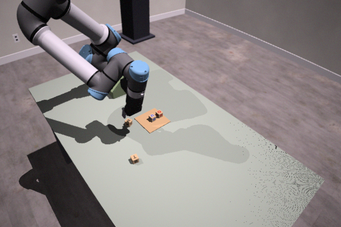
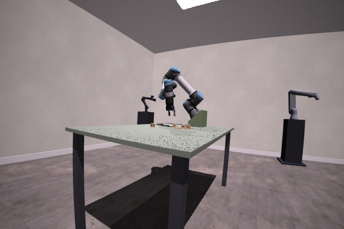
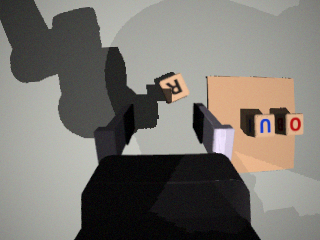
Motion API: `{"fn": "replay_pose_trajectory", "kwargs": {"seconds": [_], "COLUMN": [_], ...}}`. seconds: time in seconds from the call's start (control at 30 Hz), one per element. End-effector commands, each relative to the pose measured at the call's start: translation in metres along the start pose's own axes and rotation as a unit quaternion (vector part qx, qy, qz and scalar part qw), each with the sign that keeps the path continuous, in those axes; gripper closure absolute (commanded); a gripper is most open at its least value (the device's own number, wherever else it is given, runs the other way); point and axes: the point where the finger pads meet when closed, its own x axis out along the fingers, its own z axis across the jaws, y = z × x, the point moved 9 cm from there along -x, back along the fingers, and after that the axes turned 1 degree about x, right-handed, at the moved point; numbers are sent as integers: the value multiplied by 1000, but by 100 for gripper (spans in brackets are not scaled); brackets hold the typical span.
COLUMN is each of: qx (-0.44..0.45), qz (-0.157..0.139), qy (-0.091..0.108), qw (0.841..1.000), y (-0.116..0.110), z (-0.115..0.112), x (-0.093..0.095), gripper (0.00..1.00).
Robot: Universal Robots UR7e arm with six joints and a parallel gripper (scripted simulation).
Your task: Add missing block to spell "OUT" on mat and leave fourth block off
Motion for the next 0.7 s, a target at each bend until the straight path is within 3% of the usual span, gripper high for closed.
{"fn": "replay_pose_trajectory", "kwargs": {"seconds": [0.0,0.3,0.37,0.67], "qx": [1,1,1,1], "qz": [-1,-2,-2,-2], "qy": [0,-1,-1,-1], "qw": [1000,1000,1000,1000], "y": [-33,-114,-114,-164], "z": [-15,-56,-56,-86], "x": [-11,-34,-34,-45], "gripper": [0,0,0,0]}}
